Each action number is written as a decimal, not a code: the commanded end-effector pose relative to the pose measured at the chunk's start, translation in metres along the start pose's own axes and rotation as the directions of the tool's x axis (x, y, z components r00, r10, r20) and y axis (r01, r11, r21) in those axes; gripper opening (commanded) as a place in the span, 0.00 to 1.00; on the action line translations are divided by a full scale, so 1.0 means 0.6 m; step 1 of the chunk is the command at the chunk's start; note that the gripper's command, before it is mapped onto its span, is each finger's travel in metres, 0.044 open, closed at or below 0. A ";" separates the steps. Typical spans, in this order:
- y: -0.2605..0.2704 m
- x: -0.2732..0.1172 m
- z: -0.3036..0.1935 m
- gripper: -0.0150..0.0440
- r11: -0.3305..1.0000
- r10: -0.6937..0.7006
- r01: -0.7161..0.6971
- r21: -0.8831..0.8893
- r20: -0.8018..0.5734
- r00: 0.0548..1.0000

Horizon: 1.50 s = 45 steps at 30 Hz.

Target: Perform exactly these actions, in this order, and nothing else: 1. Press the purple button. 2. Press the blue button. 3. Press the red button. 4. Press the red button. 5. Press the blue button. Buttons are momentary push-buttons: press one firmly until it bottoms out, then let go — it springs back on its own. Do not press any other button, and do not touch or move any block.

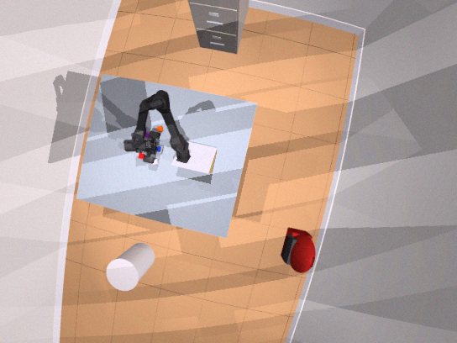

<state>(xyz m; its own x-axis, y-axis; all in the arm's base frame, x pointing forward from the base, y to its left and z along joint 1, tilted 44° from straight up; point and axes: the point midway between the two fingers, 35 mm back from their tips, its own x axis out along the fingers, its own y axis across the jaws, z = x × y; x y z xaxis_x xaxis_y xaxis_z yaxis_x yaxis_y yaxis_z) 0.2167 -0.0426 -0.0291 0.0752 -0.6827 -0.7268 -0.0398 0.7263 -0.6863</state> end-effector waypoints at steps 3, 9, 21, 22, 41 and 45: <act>-0.001 0.017 -0.005 0.29 1.000 -0.008 0.008 -0.009 -0.005 1.000; -0.001 0.017 -0.005 0.29 1.000 -0.008 0.008 -0.009 -0.005 1.000; -0.001 0.017 -0.005 0.29 1.000 -0.008 0.008 -0.009 -0.005 1.000; -0.001 0.017 -0.005 0.29 1.000 -0.008 0.008 -0.009 -0.005 1.000; 0.136 -0.092 0.066 0.64 0.999 0.032 -0.032 -0.014 0.004 0.999; 0.235 -0.121 0.077 0.82 0.999 0.035 -0.035 -0.014 0.002 0.999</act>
<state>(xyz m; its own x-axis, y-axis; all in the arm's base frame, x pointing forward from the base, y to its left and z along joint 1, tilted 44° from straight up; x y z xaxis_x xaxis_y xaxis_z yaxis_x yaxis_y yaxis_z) 0.2523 0.0662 -0.0473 0.0819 -0.6578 -0.7488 -0.0493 0.7477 -0.6622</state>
